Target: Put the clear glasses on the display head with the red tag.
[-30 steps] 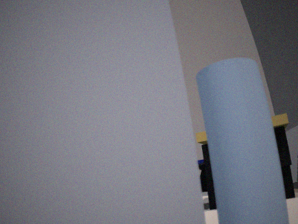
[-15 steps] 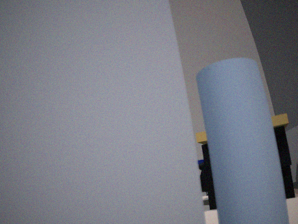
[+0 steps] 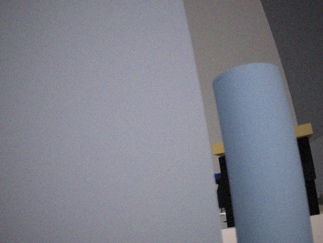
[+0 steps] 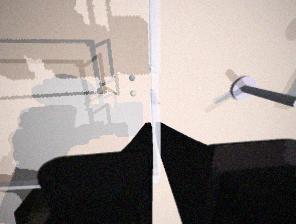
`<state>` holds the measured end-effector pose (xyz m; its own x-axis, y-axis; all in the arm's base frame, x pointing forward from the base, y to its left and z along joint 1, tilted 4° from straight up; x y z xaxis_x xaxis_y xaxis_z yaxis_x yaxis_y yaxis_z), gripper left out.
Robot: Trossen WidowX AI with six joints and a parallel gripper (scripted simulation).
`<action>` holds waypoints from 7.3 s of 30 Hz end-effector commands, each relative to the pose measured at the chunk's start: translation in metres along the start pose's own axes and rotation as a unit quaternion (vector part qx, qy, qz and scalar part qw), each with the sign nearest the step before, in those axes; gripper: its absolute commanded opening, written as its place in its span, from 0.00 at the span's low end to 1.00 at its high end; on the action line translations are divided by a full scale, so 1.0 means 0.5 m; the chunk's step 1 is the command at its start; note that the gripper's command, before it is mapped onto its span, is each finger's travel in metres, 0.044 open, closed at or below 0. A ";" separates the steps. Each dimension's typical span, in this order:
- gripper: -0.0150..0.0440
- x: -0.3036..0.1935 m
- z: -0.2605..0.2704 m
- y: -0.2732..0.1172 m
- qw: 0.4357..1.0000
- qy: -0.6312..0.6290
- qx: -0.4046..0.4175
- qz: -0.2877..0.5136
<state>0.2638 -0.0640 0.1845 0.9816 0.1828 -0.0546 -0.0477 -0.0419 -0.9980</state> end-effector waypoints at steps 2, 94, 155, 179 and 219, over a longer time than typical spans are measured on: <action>0.25 0.018 0.018 -0.012 0.999 0.047 -0.013 0.000; 0.25 0.106 0.629 -0.147 0.402 0.873 0.099 -0.256; 0.25 0.138 0.330 -0.043 0.471 0.880 -0.002 -0.058; 0.25 0.098 0.261 0.011 0.494 0.867 0.042 -0.042; 0.25 0.107 0.259 0.075 0.495 0.868 0.018 -0.024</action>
<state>0.2914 0.0715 0.1449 -0.3412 -0.9393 0.0359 0.0185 -0.0449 -0.9988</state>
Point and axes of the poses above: the point midway between the two fingers, 35 mm back from their tips, its own y axis out along the fingers, its own z axis across the jaws, x = y × z, the point moved 10 cm from there along -y, back along the fingers, and after that the axes turned 4 degrees about y, right-handed, at the moved point
